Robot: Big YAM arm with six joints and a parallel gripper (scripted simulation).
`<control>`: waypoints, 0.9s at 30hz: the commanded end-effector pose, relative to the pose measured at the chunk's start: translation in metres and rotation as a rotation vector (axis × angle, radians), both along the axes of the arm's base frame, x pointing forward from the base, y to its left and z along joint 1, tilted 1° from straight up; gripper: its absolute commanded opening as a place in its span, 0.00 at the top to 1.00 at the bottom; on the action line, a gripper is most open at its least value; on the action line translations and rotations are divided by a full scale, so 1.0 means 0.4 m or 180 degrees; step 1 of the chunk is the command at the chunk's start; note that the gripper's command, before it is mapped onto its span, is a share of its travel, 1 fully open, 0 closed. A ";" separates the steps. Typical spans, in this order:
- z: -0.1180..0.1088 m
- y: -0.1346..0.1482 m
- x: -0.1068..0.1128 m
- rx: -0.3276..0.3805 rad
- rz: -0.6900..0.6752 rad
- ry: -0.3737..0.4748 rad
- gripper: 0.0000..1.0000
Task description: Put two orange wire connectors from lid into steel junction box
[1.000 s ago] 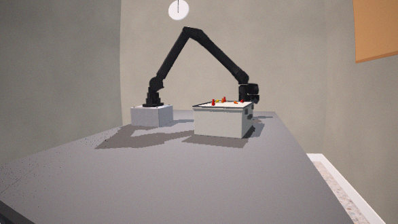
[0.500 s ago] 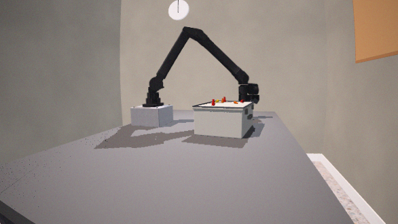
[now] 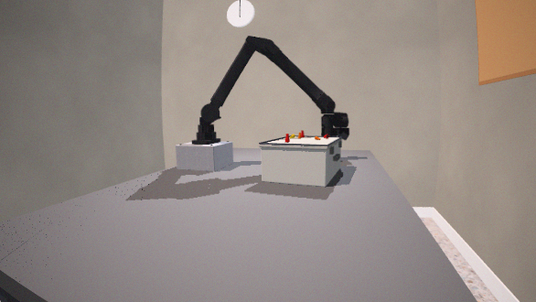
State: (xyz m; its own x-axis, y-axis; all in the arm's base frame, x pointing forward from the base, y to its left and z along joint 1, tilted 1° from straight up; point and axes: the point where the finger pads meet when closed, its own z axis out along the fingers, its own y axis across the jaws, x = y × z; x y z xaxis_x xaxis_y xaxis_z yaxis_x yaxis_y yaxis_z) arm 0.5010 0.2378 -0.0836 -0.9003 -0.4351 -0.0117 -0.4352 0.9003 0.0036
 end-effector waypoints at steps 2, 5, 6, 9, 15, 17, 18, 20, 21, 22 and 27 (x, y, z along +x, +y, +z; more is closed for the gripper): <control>0.007 0.004 0.027 0.0018 -0.0032 -0.0048 0.75; 0.028 0.006 0.031 0.0029 -0.0032 -0.0070 0.75; 0.037 0.007 0.033 0.0034 -0.0032 -0.0081 0.75; 0.063 0.010 0.039 0.0047 -0.0032 -0.0110 0.75; 0.100 0.014 0.049 0.0065 -0.0032 -0.0146 0.75; 0.117 0.016 0.052 0.0071 -0.0032 -0.0159 0.75; 0.125 0.016 0.053 0.0073 -0.0032 -0.0164 0.75; 0.139 0.017 0.055 0.0077 -0.0032 -0.0172 0.75; 0.147 0.017 0.056 0.0079 -0.0032 -0.0176 0.75; 0.154 0.017 0.056 0.0080 -0.0032 -0.0178 0.75; 0.178 0.017 0.057 0.0084 -0.0032 -0.0187 0.75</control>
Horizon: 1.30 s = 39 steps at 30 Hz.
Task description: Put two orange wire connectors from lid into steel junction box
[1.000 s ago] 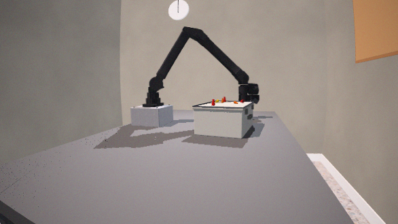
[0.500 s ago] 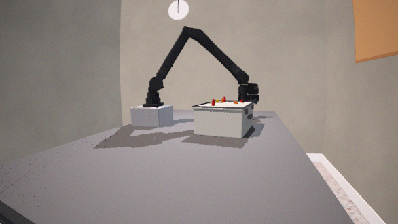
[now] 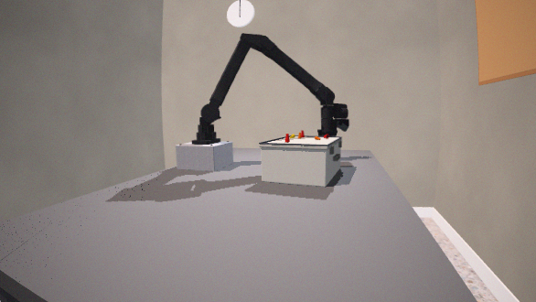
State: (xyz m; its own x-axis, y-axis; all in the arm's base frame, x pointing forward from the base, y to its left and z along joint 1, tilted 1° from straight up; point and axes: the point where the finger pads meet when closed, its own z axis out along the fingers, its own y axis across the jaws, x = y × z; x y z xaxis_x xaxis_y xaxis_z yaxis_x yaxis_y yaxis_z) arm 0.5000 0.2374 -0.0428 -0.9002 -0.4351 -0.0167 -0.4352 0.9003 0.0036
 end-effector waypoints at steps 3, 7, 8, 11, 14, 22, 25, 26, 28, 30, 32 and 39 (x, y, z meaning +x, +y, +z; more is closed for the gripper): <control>0.068 0.017 0.056 0.0061 -0.0032 -0.0138 0.75; 0.062 0.012 0.047 0.0042 -0.0032 -0.0097 0.75; 0.064 0.012 0.046 0.0042 -0.0032 -0.0098 0.75; 0.072 0.012 0.046 0.0047 -0.0032 -0.0109 0.75; 0.077 0.012 0.046 0.0051 -0.0032 -0.0118 0.75; 0.083 0.012 0.047 0.0057 -0.0032 -0.0130 0.75; 0.116 0.014 0.051 0.0066 -0.0032 -0.0149 0.75; 0.130 0.014 0.052 0.0068 -0.0032 -0.0154 0.75; 0.134 0.015 0.054 0.0072 -0.0032 -0.0163 0.75; 0.145 0.015 0.056 0.0075 -0.0032 -0.0169 0.75; 0.158 0.016 0.056 0.0078 -0.0032 -0.0174 0.75; 0.215 0.014 0.055 0.0081 -0.0032 -0.0182 0.75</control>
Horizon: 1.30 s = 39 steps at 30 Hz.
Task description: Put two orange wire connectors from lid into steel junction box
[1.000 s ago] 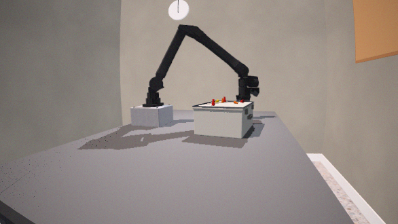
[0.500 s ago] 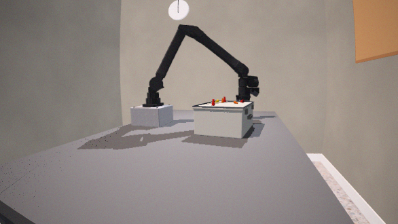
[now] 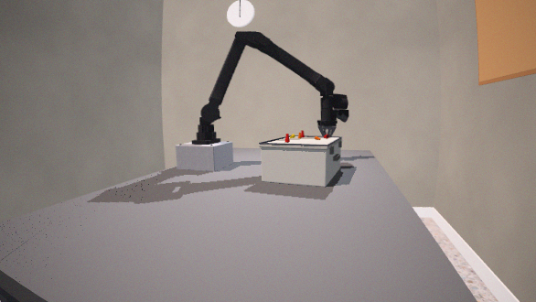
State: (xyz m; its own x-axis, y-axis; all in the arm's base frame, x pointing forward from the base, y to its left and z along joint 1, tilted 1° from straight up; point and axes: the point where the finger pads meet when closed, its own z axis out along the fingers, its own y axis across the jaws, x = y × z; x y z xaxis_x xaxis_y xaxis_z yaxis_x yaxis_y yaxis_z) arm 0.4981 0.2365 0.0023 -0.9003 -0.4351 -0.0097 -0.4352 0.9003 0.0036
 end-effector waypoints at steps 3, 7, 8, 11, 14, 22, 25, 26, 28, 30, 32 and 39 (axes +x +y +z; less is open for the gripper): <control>0.127 0.016 0.060 0.0093 -0.0032 -0.0206 0.75; 0.163 0.015 0.058 0.0094 -0.0032 -0.0210 0.75; 0.172 0.015 0.058 0.0094 -0.0032 -0.0210 0.75; 0.199 0.014 0.057 0.0095 -0.0032 -0.0212 0.75; 0.223 0.013 0.055 0.0096 -0.0032 -0.0213 0.75; 0.287 0.010 0.052 0.0097 -0.0032 -0.0215 0.75; 0.311 0.009 0.051 0.0096 -0.0032 -0.0214 0.75; 0.319 0.009 0.051 0.0095 -0.0032 -0.0213 0.75; 0.335 0.008 0.050 0.0096 -0.0032 -0.0215 0.75; 0.335 0.008 0.050 0.0096 -0.0032 -0.0215 0.75; 0.349 0.007 0.049 0.0090 -0.0032 -0.0202 0.75; 0.325 0.006 0.046 0.0062 -0.0032 -0.0142 0.75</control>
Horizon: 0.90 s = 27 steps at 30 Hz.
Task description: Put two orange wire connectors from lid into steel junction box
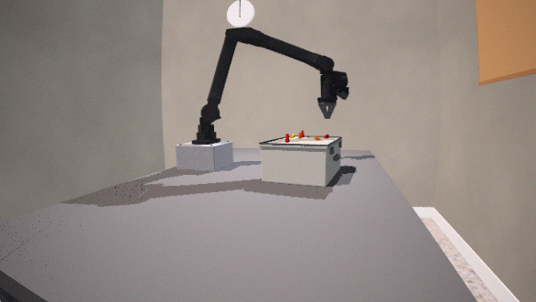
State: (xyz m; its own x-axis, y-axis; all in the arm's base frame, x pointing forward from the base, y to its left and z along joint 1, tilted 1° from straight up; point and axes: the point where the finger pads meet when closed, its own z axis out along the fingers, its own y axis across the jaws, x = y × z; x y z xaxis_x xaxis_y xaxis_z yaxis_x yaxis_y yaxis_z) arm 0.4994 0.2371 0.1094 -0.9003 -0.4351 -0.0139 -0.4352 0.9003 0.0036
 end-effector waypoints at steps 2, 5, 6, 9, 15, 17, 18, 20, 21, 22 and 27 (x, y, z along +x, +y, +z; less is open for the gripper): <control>0.052 0.003 0.040 0.0049 -0.0032 -0.0115 0.75; 0.046 0.002 0.038 0.0042 -0.0032 -0.0100 0.75; 0.044 0.002 0.037 0.0040 -0.0032 -0.0096 0.75; 0.043 0.001 0.037 0.0039 -0.0032 -0.0093 0.75; 0.037 -0.031 0.036 0.0033 -0.0174 -0.0077 0.75; 0.034 -0.099 0.045 0.0041 -0.0487 -0.0084 0.75; 0.034 -0.107 0.044 0.0044 -0.0522 -0.0087 0.75; 0.032 -0.134 0.046 0.0048 -0.0649 -0.0092 0.75; 0.032 -0.153 0.047 0.0050 -0.0738 -0.0093 0.75; 0.030 -0.174 0.049 0.0052 -0.0838 -0.0094 0.75; 0.025 -0.285 0.054 0.0060 -0.1362 -0.0093 0.75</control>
State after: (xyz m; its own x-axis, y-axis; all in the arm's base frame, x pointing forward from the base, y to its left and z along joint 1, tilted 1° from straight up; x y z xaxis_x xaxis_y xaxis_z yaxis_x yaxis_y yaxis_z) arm 0.5124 0.1490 0.1014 -0.9885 -0.1510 0.0055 -0.1510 0.9885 0.0034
